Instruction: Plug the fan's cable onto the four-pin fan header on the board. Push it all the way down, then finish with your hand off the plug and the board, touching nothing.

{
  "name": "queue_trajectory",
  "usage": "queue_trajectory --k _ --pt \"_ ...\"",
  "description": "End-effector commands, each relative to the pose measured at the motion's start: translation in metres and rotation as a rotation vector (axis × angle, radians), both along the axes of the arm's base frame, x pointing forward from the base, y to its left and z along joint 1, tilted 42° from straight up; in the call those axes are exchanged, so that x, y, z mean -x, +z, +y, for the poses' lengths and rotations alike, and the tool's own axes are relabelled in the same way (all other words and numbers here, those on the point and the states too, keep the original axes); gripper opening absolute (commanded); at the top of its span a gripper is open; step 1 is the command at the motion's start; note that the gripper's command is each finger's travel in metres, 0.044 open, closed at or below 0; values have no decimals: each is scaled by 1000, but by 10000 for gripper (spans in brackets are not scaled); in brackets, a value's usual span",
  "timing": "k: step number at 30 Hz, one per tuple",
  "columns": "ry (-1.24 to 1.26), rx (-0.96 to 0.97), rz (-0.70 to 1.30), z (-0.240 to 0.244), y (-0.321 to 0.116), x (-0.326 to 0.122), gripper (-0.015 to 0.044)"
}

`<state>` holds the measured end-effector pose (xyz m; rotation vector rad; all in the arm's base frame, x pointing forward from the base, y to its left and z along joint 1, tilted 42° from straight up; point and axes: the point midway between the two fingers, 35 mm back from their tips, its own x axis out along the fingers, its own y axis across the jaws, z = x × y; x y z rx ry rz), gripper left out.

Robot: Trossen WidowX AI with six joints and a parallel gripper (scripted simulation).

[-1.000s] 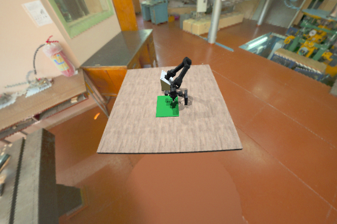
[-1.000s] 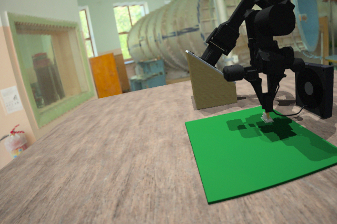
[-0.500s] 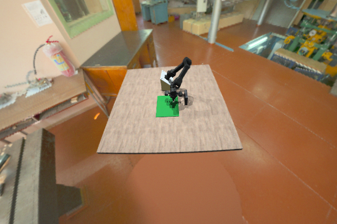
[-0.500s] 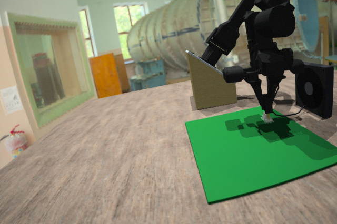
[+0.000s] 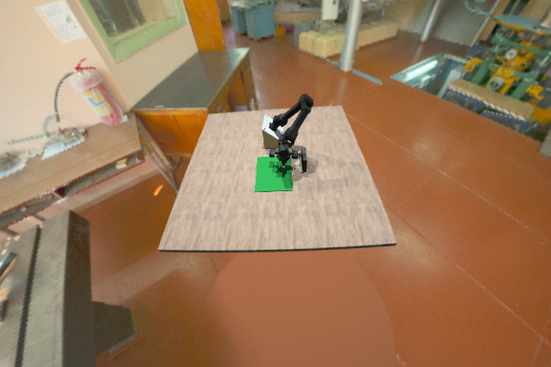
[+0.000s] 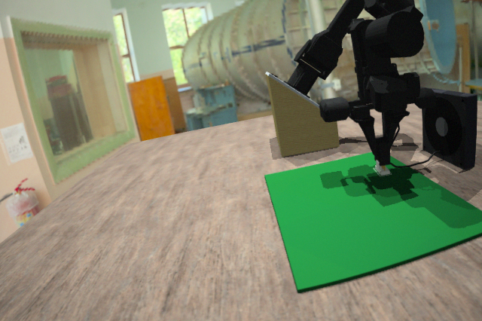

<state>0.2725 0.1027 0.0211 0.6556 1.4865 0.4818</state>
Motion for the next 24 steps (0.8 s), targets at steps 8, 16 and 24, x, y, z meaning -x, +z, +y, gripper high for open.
queue_trajectory --k 8,16,24 --pt "-2 -3 5 6 -6 1 0" --pt "-2 -4 5 9 -9 0 0" --pt "0 -3 -1 7 -8 -1 184"
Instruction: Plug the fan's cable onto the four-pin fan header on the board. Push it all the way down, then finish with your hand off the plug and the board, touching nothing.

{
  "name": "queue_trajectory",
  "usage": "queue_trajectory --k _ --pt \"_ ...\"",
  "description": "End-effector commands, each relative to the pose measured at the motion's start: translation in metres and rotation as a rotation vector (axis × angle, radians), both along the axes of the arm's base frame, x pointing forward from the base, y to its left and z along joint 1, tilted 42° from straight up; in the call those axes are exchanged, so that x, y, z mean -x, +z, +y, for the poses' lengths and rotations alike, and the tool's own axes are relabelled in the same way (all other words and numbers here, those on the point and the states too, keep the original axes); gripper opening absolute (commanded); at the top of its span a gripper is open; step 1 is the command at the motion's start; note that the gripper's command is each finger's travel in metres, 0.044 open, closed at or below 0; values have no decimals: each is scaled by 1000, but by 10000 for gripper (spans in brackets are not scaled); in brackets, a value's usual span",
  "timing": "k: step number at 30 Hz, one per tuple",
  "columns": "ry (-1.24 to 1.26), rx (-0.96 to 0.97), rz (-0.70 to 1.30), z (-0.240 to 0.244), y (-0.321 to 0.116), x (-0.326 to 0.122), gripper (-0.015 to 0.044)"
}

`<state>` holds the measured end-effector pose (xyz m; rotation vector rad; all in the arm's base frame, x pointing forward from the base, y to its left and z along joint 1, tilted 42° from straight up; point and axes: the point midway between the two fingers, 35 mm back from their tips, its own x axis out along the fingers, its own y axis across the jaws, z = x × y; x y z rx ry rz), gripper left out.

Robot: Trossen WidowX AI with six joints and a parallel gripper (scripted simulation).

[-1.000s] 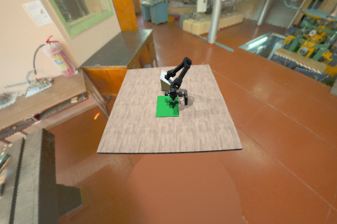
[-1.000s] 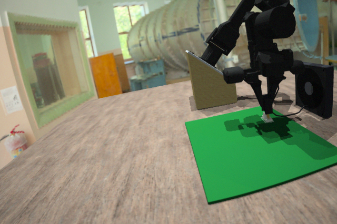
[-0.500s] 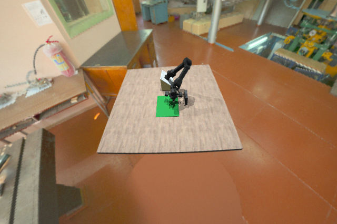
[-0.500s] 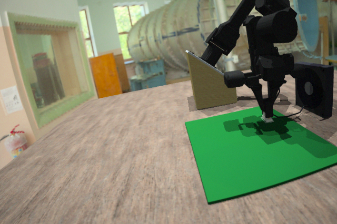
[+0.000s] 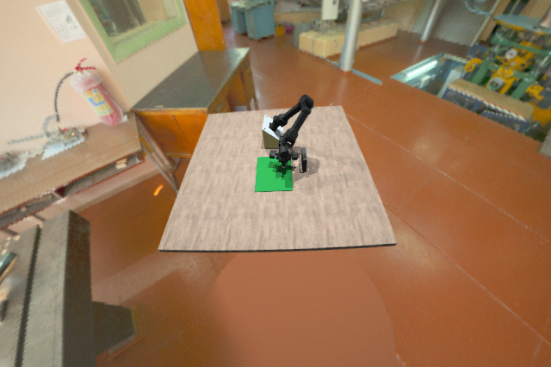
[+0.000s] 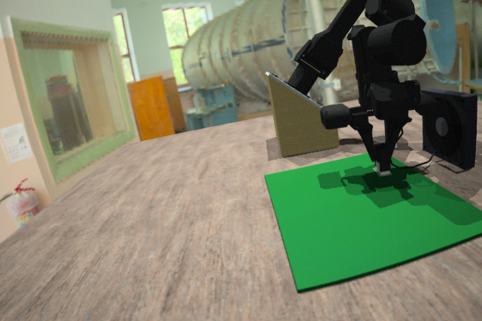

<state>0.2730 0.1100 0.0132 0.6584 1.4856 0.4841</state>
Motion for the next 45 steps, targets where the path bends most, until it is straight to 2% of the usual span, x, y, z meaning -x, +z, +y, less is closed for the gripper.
queue_trajectory --k 1,3,7,11,16,26,45 --pt "0 0 -1 0 0 0 210" --pt "0 0 -1 0 0 0 260" --pt "0 2 0 -6 6 -1 260" --pt "-2 2 5 -36 39 2 260" --pt "-2 2 5 -37 41 4 260" --pt "-2 3 12 -40 32 120 260" --pt "-2 2 12 -39 32 122 260"
